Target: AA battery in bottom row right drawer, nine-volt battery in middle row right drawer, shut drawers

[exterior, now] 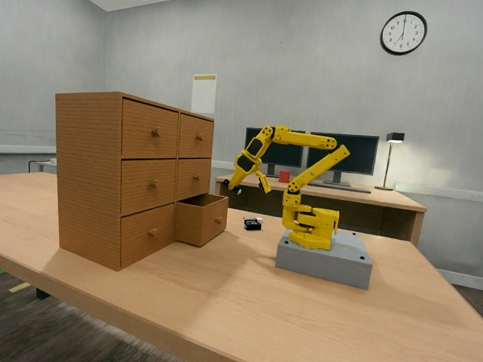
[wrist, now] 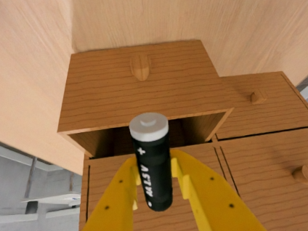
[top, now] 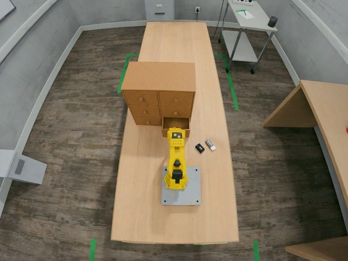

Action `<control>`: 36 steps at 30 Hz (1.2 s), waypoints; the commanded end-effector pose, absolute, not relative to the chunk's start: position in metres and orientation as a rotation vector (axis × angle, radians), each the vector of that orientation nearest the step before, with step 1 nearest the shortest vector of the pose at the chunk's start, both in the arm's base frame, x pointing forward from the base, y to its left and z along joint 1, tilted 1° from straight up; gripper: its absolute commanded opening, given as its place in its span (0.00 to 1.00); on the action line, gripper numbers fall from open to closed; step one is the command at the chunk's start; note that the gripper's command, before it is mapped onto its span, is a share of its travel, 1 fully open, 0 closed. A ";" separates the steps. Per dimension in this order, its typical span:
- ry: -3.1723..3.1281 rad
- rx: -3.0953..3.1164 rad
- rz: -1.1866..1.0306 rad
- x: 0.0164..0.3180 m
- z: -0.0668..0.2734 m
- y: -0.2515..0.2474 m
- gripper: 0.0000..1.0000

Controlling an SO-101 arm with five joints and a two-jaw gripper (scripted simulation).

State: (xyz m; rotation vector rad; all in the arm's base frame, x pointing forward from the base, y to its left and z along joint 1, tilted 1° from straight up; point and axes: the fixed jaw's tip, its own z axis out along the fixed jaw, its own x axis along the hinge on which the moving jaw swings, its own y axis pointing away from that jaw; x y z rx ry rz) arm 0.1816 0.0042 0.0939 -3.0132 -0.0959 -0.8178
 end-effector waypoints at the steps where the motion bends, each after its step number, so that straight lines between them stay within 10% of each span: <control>1: -0.099 -3.009 -0.825 0.181 0.093 0.005 0.00; 26: -0.100 -3.009 -0.825 0.180 0.092 0.005 0.00; 36: -0.099 -3.010 -0.825 0.231 0.092 0.008 0.00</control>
